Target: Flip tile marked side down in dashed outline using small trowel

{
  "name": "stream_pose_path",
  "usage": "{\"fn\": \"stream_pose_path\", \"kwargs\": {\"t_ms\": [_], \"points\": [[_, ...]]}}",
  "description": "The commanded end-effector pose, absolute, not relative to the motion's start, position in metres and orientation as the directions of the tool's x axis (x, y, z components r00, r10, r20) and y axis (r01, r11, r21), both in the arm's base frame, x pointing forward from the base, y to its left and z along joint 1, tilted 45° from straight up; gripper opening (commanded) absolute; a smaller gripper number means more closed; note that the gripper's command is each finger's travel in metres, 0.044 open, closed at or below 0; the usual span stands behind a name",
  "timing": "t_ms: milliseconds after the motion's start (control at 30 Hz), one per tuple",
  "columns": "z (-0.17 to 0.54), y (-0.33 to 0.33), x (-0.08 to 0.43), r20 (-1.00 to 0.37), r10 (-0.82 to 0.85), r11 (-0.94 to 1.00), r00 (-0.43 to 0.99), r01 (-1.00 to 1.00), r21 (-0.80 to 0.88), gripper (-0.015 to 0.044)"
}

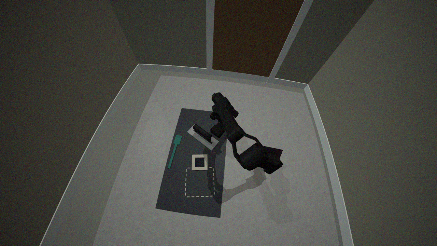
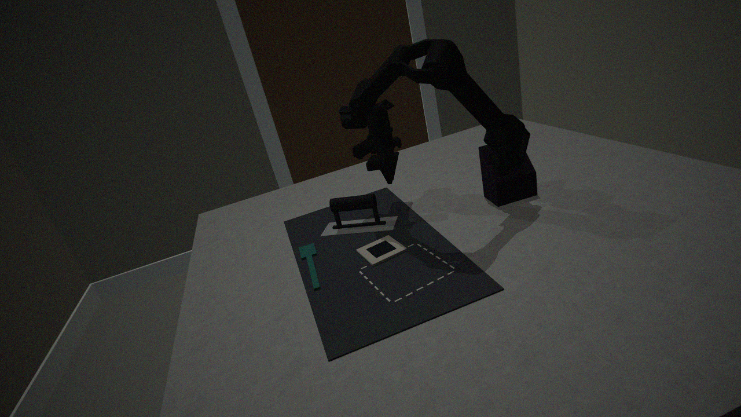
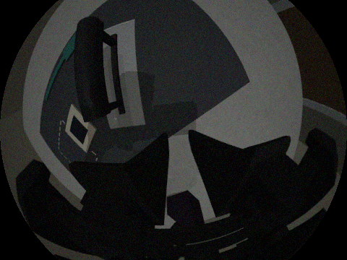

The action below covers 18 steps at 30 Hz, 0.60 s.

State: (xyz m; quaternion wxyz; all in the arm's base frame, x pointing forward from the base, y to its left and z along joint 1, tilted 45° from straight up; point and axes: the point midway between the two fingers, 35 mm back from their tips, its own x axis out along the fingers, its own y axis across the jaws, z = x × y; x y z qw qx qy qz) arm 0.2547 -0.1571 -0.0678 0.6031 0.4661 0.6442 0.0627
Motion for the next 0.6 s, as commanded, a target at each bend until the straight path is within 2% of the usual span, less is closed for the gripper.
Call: {"fn": "stream_pose_path", "kwargs": {"t_ms": [0,133,567], "points": [[-0.0679,-0.157,0.2547,-0.719,0.676,0.558,0.162,0.525,0.643,0.01],[-0.0678,-0.1571,0.2547,-0.719,0.676,0.558,0.162,0.525,0.643,0.0],[-0.0678,-0.1571,0.2547,-0.719,0.676,0.558,0.162,0.525,0.643,0.0]]}}
